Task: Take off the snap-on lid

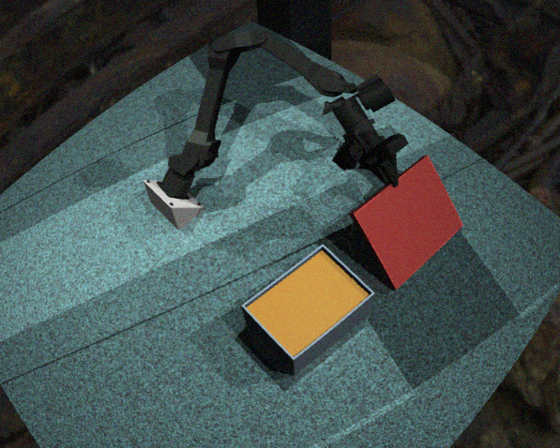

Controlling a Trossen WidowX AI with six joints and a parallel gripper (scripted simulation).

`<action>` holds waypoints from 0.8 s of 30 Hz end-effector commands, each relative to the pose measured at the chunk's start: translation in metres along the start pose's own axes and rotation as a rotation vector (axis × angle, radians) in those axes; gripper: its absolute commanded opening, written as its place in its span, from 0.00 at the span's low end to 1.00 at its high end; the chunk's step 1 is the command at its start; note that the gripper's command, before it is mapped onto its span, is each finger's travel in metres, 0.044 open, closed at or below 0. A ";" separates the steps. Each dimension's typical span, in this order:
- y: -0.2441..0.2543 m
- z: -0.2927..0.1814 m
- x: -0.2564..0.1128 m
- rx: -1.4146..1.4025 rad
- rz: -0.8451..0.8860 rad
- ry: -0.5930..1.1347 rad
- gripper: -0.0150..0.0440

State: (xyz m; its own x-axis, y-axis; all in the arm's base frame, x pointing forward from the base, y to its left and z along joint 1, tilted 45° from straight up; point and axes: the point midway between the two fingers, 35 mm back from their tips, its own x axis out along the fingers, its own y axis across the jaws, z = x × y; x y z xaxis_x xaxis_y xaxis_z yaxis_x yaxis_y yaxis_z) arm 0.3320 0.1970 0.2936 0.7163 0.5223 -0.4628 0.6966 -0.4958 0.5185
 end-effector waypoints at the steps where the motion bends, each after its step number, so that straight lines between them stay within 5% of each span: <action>1: -0.008 0.001 0.005 -0.002 -0.016 -0.001 0.25; 24: -0.022 0.001 0.016 -0.001 -0.016 0.000 0.25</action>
State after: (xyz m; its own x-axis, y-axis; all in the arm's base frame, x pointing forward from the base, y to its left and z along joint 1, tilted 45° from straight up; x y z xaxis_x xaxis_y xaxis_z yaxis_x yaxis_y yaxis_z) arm 0.3310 0.2071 0.2877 0.7307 0.5174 -0.4453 0.6811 -0.5078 0.5275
